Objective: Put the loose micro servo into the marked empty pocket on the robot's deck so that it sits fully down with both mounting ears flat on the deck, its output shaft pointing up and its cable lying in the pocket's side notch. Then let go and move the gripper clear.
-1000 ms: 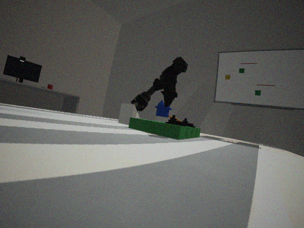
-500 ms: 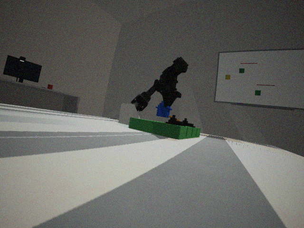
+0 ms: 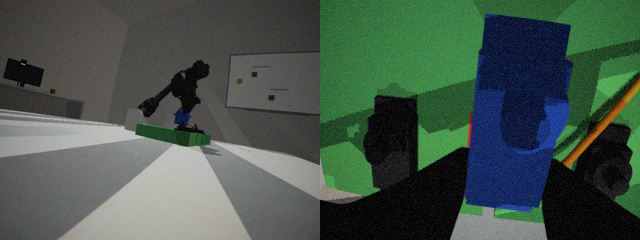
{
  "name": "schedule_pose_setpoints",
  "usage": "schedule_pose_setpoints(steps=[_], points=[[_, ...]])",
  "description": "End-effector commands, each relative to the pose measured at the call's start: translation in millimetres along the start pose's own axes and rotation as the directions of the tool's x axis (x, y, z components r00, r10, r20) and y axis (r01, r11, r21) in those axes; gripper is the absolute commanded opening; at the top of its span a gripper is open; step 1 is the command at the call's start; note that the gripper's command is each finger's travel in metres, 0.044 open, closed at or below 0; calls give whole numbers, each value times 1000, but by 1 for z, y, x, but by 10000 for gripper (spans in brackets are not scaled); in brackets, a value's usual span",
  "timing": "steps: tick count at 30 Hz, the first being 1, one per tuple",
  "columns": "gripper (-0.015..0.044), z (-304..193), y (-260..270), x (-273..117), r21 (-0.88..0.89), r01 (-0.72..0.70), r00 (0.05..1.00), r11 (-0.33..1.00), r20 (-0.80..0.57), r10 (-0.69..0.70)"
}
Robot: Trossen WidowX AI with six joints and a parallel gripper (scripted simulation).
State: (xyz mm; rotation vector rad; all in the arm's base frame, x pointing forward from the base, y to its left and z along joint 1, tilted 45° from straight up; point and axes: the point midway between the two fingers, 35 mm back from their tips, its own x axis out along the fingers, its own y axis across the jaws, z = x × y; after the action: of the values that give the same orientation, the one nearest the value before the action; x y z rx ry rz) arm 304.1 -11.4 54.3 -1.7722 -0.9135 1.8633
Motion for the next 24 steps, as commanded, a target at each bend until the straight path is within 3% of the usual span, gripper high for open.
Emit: schedule_pose_setpoints(steps=[1,12,24], points=[[0,-18,0,-4,0,-3,1000,1000,-12,3],[0,-55,0,-4,-2,-3,1000,1000,-14,3],[0,-56,-1,7,-2,-3,1000,1000,-14,3]])
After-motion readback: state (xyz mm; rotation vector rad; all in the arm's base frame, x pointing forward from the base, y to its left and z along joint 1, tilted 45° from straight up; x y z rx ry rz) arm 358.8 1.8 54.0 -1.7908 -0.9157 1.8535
